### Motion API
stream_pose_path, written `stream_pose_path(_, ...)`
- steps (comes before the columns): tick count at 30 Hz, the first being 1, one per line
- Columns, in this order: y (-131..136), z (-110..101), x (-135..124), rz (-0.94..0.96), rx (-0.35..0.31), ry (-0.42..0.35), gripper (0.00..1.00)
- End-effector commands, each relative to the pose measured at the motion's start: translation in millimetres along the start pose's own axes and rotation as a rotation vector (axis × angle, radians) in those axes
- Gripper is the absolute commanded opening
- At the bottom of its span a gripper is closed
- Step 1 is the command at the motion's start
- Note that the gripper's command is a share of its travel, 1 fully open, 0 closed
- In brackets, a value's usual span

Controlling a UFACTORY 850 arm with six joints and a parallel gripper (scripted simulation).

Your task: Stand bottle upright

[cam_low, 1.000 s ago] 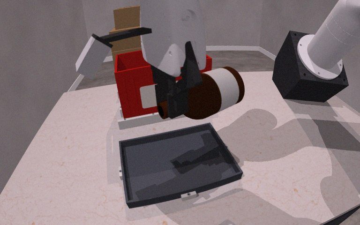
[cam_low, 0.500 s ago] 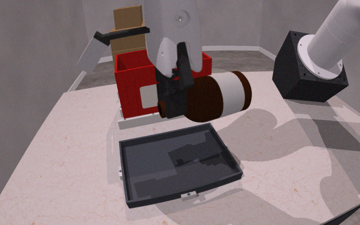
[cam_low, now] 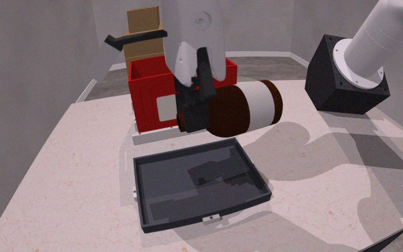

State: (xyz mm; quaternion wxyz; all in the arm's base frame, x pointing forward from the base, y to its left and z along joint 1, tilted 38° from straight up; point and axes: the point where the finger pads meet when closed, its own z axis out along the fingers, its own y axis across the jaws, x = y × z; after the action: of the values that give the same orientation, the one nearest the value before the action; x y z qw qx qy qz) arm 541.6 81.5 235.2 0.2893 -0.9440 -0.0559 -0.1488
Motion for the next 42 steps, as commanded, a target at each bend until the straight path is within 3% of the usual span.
stream_pose_path(1, 0.0, -0.6, 0.8, 0.000, 0.000, 0.002, 0.00)
stream_pose_path(27, 0.0, -0.6, 0.8, 0.246, 0.000, 0.002, 0.00)
stream_pose_path(42, 0.0, -0.6, 0.8, 0.261, 0.000, 0.002, 0.00)
